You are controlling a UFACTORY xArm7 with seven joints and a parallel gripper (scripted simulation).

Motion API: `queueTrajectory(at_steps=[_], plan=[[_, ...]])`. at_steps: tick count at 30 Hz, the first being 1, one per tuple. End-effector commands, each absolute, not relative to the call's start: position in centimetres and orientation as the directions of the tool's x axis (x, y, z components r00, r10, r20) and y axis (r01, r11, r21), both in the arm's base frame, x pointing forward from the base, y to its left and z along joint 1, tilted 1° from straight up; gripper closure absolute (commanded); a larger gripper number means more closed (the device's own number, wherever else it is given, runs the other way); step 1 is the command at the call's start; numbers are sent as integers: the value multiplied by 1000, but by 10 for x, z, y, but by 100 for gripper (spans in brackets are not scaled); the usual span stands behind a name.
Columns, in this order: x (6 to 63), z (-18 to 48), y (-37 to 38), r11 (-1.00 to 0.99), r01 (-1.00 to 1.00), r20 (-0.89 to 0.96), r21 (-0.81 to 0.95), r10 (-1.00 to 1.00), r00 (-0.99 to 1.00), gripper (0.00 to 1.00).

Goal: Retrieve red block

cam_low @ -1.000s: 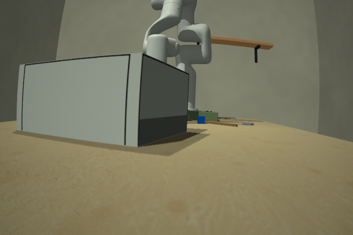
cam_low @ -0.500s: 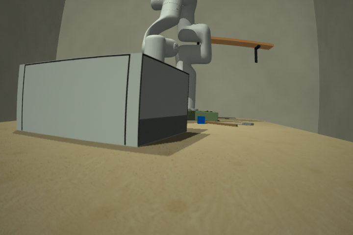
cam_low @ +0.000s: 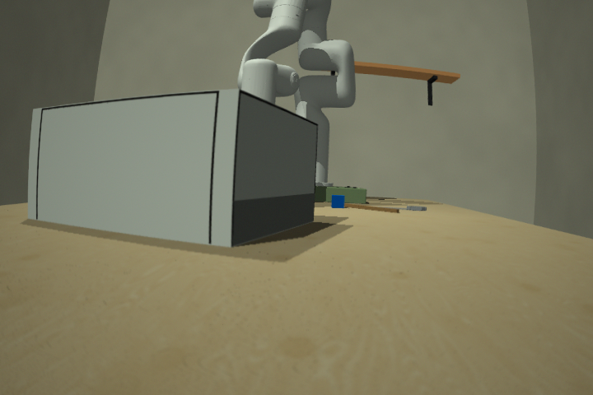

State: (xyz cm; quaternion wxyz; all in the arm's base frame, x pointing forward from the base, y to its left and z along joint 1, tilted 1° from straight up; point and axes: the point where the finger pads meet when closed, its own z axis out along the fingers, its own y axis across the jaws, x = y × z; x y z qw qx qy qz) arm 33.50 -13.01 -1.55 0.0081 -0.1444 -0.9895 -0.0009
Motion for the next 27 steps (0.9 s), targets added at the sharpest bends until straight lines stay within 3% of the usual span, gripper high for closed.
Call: queueTrajectory(at_steps=[1, 27], plan=[[336, -15, -131, 958, 287, 13, -1, 287, -958, 100], [339, -15, -131, 958, 287, 13, -1, 287, -958, 100]])
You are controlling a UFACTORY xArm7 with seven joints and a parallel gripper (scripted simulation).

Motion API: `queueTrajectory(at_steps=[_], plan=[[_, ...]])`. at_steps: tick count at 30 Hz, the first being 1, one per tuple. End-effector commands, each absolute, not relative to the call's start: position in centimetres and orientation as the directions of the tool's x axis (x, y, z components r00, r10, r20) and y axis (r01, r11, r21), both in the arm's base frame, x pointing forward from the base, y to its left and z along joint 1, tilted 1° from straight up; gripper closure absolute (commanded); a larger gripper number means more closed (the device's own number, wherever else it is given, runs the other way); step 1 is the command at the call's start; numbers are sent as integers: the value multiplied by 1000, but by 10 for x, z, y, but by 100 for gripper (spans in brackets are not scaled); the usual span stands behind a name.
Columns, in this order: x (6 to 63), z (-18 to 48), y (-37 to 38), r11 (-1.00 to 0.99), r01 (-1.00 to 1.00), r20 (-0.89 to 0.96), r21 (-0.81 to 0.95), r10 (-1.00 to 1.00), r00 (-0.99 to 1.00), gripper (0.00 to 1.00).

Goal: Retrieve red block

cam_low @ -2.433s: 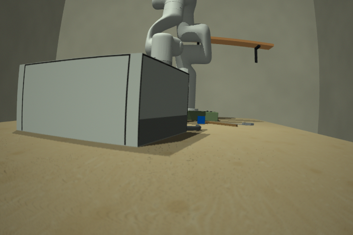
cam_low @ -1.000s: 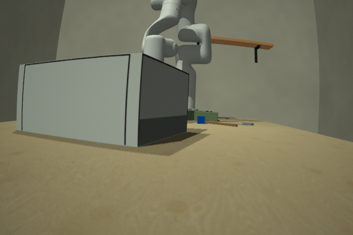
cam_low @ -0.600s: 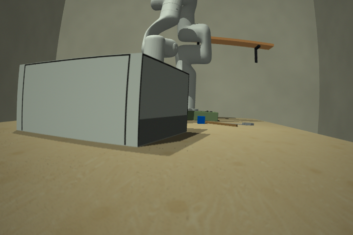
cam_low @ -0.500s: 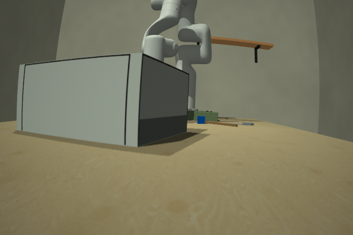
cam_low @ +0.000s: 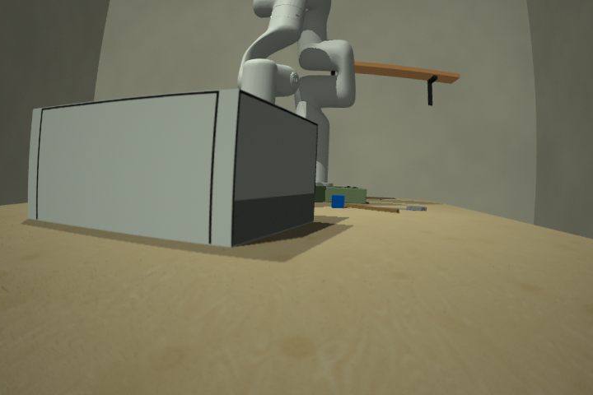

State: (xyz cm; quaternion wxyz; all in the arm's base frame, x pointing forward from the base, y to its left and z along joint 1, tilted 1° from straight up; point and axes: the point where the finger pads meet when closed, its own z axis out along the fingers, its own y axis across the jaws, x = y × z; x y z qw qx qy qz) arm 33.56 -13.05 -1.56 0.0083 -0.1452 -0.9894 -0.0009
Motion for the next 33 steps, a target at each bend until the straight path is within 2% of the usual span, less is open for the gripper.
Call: queueTrajectory(at_steps=[1, 33], plan=[[339, -15, -132, 958, 287, 13, -1, 287, -958, 100], [381, -15, -144, 958, 287, 13, -1, 287, -958, 100]])
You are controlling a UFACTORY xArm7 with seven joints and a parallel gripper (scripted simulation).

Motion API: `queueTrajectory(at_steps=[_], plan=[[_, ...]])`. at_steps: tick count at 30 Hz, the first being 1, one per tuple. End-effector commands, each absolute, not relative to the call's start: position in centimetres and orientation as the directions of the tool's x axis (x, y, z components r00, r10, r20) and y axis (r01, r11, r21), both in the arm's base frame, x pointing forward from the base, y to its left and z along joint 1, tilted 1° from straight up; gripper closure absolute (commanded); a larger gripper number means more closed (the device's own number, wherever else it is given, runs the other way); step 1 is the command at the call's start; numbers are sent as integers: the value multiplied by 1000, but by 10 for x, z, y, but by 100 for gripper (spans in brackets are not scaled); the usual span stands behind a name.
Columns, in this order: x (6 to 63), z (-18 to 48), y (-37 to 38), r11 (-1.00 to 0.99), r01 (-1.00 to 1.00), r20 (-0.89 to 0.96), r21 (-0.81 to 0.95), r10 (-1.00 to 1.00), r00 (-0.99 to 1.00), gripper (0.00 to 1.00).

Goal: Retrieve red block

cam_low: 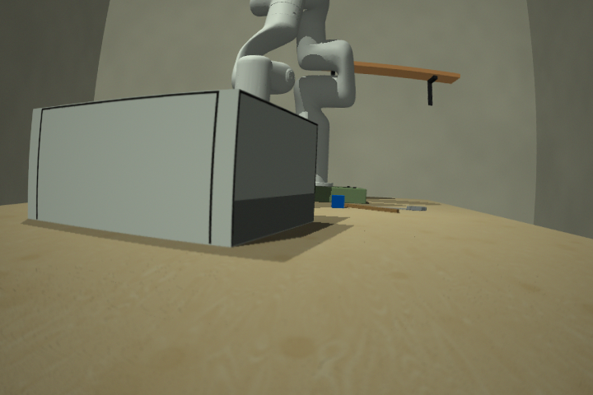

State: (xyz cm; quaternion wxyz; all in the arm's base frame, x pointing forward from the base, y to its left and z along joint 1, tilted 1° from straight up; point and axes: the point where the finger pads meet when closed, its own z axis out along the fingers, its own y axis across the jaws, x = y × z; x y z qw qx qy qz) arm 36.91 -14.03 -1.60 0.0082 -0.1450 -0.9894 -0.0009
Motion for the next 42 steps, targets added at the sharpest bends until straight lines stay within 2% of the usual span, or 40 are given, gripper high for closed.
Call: queueTrajectory(at_steps=[1, 42], plan=[[383, -15, -145, 958, 287, 13, -1, 287, -958, 100], [487, -16, -176, 958, 287, 13, -1, 287, -958, 100]])
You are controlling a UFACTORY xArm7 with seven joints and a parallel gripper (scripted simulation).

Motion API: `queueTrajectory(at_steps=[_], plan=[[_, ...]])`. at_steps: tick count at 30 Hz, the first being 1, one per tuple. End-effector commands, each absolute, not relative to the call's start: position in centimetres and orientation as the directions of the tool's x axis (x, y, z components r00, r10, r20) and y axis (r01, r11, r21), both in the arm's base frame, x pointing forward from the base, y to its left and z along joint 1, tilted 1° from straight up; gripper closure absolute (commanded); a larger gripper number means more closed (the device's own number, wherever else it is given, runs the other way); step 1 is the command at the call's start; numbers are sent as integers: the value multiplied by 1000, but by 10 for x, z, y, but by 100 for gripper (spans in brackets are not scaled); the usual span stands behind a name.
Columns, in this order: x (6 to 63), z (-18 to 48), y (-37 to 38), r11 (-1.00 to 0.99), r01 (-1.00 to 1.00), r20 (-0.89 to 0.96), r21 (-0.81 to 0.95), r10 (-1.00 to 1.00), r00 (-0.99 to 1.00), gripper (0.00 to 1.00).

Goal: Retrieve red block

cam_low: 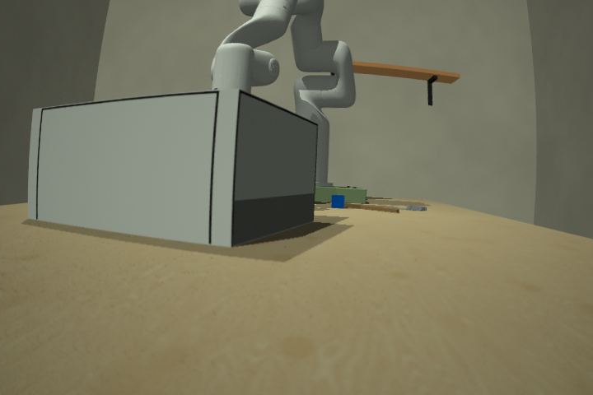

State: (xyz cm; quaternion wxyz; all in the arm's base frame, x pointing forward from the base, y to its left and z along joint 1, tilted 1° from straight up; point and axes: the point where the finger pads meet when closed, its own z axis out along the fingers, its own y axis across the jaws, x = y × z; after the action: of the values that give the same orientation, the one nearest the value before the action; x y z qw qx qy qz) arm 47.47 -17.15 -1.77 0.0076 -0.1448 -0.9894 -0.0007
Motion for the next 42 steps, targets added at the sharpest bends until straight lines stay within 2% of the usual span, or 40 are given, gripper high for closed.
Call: queueTrajectory(at_steps=[1, 16, 42], plan=[[487, -16, -176, 958, 287, 13, -1, 287, -958, 100], [523, -17, -186, 958, 287, 13, -1, 287, -958, 100], [552, -17, -195, 958, 287, 13, -1, 286, -958, 100]])
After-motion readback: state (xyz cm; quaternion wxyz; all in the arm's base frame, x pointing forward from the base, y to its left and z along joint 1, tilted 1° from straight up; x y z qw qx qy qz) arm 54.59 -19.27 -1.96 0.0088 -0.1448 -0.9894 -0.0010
